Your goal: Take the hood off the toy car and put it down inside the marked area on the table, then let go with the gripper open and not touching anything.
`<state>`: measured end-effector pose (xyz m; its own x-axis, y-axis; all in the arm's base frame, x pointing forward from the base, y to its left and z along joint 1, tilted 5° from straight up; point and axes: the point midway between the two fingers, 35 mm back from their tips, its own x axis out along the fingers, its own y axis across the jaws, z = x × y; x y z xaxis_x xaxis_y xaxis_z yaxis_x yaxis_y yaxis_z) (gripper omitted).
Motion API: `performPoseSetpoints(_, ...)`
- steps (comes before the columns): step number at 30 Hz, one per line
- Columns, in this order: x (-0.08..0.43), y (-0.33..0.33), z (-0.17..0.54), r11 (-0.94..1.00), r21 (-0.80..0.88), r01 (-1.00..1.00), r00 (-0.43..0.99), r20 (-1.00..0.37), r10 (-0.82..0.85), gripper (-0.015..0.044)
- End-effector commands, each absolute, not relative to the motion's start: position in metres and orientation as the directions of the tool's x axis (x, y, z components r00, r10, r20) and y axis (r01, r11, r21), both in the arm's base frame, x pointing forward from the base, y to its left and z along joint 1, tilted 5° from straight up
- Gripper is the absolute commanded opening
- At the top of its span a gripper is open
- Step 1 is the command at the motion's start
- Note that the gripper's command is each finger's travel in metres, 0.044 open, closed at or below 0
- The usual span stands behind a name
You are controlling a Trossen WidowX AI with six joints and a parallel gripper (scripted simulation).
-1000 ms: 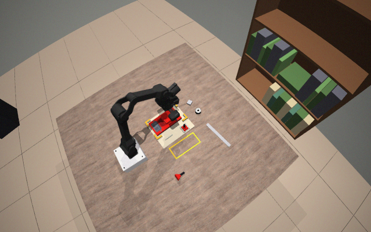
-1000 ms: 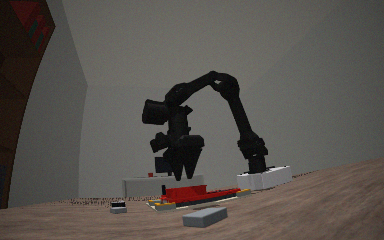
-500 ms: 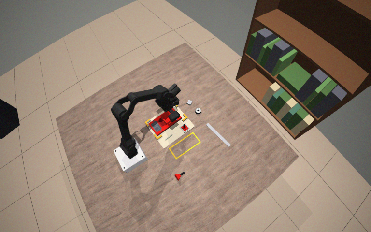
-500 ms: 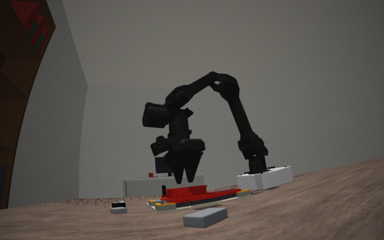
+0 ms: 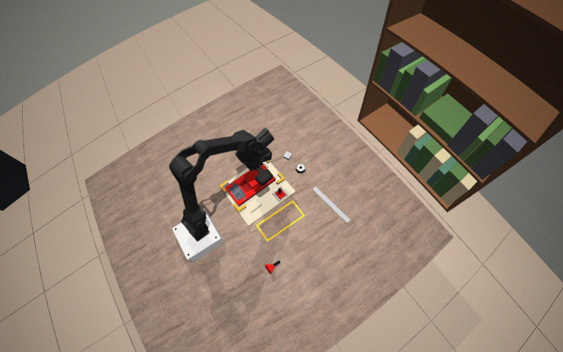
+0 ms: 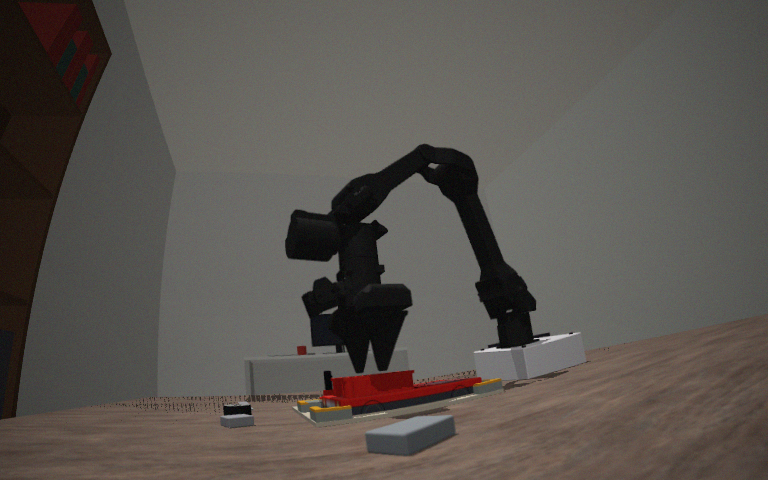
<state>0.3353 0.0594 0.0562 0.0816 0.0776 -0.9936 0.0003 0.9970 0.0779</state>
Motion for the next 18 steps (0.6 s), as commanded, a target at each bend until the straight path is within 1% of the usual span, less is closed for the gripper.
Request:
performPoseSetpoints(1,0.3349,0.059,0.053,0.997,0.075,0.006,0.078,-0.994,0.074,0.044)
performPoseSetpoints(18,0.3356,0.0596,0.0446,0.997,0.075,0.006,0.078,-0.994,0.074,0.044)
